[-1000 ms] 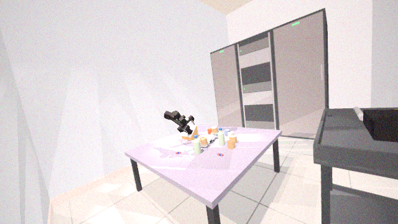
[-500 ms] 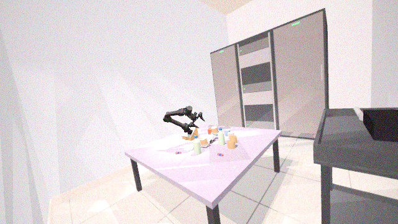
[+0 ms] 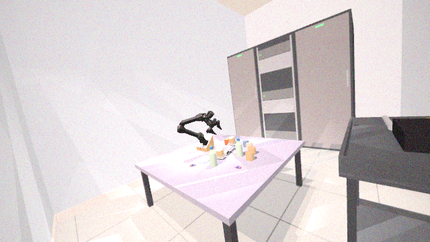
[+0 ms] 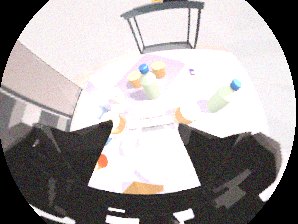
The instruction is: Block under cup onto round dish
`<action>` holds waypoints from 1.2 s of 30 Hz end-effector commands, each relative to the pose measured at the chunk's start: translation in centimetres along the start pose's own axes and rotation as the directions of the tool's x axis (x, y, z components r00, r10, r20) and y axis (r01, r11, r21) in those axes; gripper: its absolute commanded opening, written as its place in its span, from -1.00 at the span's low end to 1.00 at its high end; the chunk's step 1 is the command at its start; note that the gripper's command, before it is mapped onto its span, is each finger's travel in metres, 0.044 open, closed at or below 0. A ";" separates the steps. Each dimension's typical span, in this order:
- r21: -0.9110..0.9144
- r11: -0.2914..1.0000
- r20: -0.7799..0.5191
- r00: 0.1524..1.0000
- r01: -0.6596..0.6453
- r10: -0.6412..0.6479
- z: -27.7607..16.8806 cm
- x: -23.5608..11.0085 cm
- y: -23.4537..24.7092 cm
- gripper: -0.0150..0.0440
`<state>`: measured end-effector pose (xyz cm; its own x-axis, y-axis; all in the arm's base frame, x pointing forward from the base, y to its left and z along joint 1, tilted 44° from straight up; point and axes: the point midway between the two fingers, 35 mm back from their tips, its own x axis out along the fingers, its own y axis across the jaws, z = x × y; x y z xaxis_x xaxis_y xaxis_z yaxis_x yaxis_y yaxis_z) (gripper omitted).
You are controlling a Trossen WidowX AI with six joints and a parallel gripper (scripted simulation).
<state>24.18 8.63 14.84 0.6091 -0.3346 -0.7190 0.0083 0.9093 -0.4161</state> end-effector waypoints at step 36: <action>0.143 0.951 -0.105 0.960 0.274 -0.261 -0.5 0.5 -0.3 1.00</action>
<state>23.18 8.61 14.21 0.5375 -0.5614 -0.6292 0.2083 0.8115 -0.5460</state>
